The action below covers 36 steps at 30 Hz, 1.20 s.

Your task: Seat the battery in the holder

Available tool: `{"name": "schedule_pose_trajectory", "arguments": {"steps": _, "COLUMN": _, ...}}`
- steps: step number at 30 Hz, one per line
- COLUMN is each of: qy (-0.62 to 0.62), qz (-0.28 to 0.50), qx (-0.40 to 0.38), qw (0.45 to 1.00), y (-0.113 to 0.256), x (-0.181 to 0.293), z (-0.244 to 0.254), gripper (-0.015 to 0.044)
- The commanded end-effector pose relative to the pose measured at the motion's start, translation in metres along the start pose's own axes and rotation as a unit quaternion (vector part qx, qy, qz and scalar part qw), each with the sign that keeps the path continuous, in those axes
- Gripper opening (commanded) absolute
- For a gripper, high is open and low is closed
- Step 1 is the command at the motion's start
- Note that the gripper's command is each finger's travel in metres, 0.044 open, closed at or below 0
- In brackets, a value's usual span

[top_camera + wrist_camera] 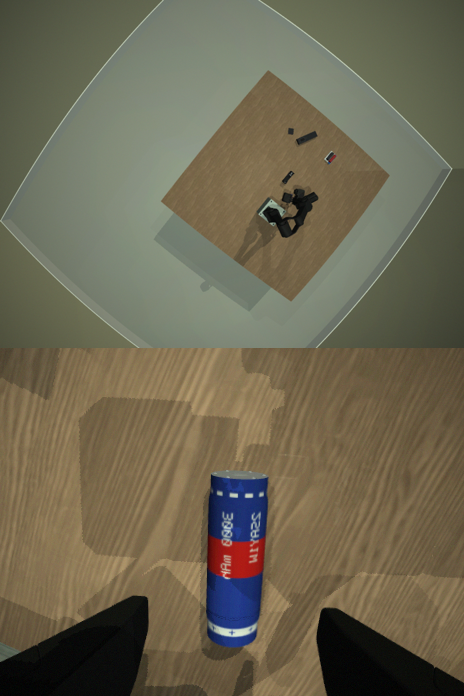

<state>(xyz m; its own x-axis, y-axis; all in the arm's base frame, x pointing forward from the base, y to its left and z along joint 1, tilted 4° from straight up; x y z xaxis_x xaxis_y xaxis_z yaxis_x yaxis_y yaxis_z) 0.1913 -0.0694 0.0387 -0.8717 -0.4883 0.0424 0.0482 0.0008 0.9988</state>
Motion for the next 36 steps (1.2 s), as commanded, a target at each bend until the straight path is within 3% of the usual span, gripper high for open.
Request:
{"name": "schedule_pose_trajectory", "arguments": {"steps": 1, "qy": 0.017, "qz": 0.002, "qx": 0.001, "qw": 1.000, "y": -0.002, "x": 0.001, "z": 0.000, "gripper": 0.0230}}
{"name": "schedule_pose_trajectory", "arguments": {"steps": 36, "qy": 0.017, "qz": 0.002, "qx": 0.001, "qw": 1.000, "y": -0.053, "x": 0.002, "z": 0.000, "gripper": 0.0230}}
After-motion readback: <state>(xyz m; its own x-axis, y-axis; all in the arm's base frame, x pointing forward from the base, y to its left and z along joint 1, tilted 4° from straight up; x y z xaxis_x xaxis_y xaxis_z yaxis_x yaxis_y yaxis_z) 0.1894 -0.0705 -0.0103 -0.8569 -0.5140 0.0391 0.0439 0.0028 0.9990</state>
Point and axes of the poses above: the point midway between the two fingers, 35 mm back from their tips, its own y axis back along the fingers, its own z axis across the jaws, x = y × z, the point moved 6 cm from there along y, back along the fingers, and after that the axes turned 3 degrees about y, right-handed, at the moved point
